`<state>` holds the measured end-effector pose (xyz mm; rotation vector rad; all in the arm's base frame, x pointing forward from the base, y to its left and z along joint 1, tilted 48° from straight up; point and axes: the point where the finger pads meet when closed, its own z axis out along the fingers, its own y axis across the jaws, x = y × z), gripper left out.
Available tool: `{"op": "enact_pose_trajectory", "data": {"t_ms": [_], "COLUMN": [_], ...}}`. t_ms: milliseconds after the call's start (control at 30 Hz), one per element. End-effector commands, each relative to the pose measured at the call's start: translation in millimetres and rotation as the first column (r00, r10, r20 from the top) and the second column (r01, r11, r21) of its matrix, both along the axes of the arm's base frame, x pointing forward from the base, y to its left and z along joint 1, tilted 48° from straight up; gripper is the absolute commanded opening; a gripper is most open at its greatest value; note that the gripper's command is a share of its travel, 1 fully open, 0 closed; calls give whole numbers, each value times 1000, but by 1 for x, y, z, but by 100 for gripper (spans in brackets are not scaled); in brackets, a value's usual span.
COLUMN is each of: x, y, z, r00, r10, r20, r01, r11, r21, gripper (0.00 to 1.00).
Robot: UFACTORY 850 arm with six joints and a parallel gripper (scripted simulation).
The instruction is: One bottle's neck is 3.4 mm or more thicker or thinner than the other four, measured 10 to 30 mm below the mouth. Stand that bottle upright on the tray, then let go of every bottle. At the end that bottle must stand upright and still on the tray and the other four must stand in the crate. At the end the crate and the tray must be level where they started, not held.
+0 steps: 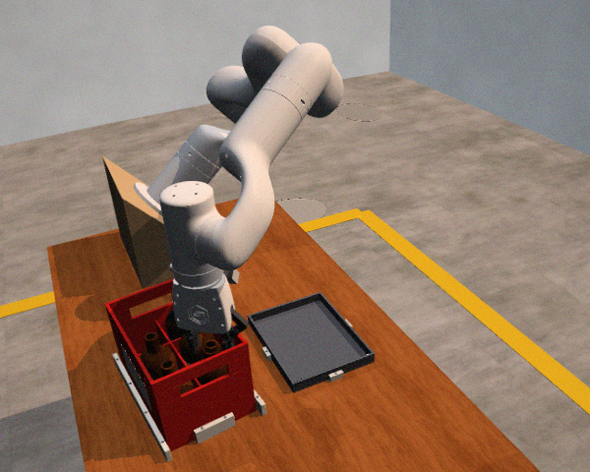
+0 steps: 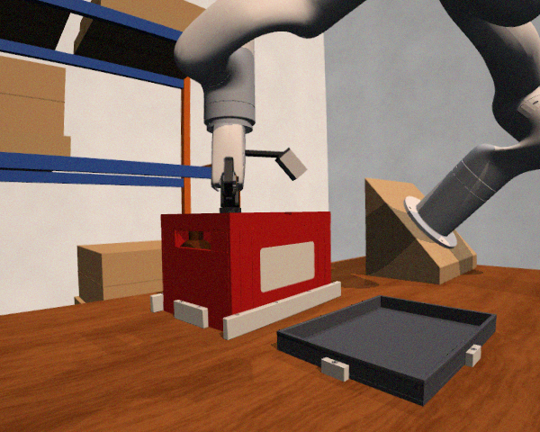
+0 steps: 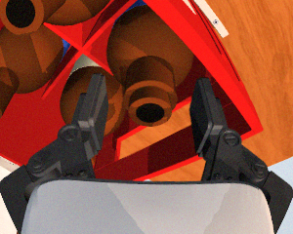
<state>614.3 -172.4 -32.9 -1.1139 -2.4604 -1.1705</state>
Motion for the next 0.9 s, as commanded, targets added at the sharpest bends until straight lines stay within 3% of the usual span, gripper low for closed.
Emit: {"op": "enact_pose_trajectory", "data": {"t_ms": [0,700,733,867], "x": [1,1,1,1], "y": [0,1,1,1], "z": [0,-1,-1,-1], "r00": [1000,1000,1000,1000], "r10": [-1,-1,-1,-1], "r20": [2,2,2,2], "r01": [1,1,1,1], "r11": [1000,1000,1000,1000], "r21": [-1,-1,-1,-1], "gripper": [65,65,0,0]}}
